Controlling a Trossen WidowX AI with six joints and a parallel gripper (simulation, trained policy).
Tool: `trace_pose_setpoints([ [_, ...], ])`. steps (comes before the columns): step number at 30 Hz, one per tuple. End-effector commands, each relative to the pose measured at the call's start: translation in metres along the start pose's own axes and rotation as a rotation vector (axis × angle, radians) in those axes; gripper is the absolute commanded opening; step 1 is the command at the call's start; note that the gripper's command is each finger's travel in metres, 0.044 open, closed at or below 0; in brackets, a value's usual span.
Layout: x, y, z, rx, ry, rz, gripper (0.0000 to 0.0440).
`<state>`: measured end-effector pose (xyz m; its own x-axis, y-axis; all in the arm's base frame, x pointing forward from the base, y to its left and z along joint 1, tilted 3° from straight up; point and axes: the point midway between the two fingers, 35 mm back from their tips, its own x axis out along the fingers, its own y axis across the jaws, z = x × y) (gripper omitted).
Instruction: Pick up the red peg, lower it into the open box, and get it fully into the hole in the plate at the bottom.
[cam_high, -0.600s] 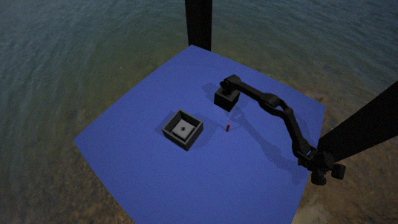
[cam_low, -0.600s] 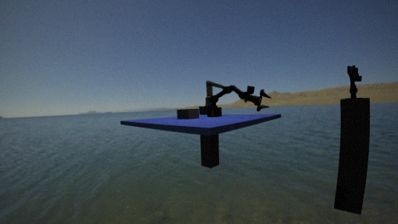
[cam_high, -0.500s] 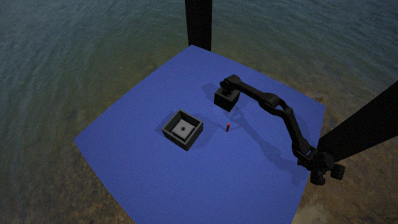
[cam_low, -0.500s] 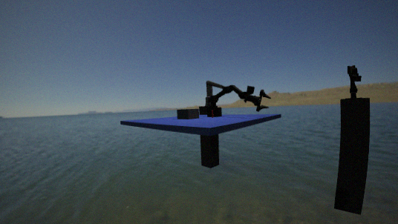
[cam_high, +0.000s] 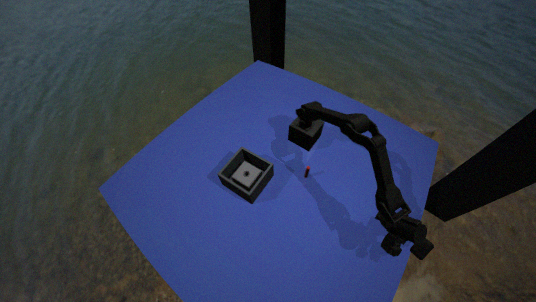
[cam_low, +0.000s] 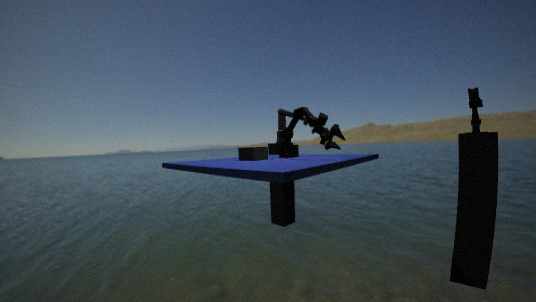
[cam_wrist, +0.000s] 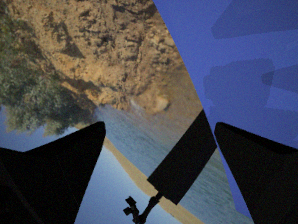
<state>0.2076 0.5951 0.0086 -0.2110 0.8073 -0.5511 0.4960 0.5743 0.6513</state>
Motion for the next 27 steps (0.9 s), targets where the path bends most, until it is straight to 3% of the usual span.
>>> trace_pose_setpoints([
  [1,-0.034,-0.006,0.021,0.067,-0.079,-0.045,0.0407],
  [13,-0.157,-0.050,0.074,0.278,-0.364,-0.222,0.0398],
  [27,-0.293,-0.103,0.070,0.359,-0.617,-0.455,0.0418],
])
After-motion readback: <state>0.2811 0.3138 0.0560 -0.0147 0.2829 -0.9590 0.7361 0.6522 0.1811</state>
